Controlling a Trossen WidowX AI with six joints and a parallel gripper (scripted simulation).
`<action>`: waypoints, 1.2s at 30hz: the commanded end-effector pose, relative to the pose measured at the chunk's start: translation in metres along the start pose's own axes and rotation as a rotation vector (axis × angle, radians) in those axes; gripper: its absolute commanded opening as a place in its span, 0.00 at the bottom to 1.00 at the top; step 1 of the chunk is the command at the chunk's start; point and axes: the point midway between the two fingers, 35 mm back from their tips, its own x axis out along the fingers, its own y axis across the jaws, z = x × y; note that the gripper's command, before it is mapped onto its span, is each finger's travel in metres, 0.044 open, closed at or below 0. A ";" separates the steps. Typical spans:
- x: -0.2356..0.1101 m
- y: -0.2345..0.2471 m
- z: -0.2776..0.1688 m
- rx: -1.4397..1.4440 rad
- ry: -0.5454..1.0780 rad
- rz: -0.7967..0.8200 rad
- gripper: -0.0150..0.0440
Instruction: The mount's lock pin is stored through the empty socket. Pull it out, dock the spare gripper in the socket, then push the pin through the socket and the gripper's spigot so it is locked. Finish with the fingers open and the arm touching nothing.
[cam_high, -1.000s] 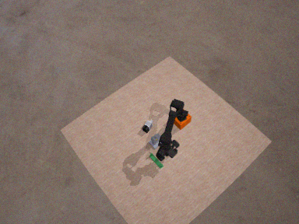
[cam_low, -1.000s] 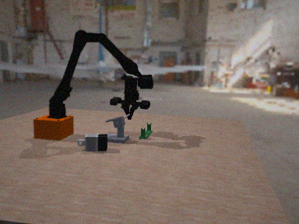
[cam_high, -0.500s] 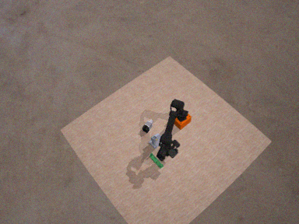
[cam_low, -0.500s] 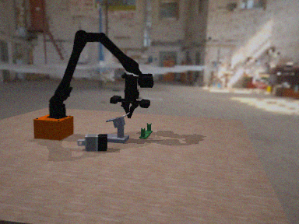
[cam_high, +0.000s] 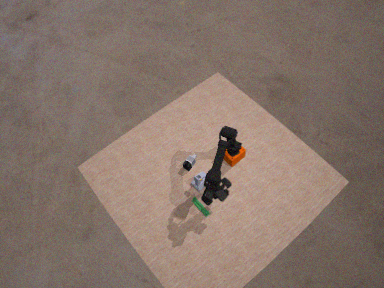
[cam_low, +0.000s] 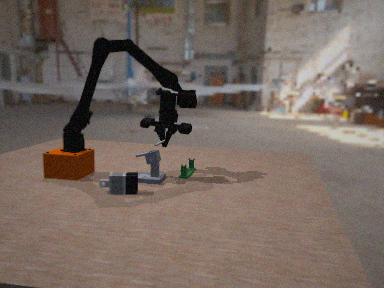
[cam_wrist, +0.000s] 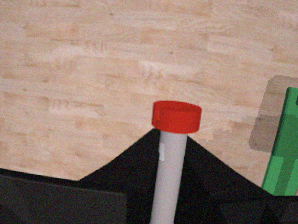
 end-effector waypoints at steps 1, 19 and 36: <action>0.001 0.000 0.000 0.000 0.001 0.002 0.25; -0.006 -0.039 0.023 -0.003 0.002 -0.008 0.25; -0.011 -0.080 0.046 0.009 -0.003 -0.008 0.25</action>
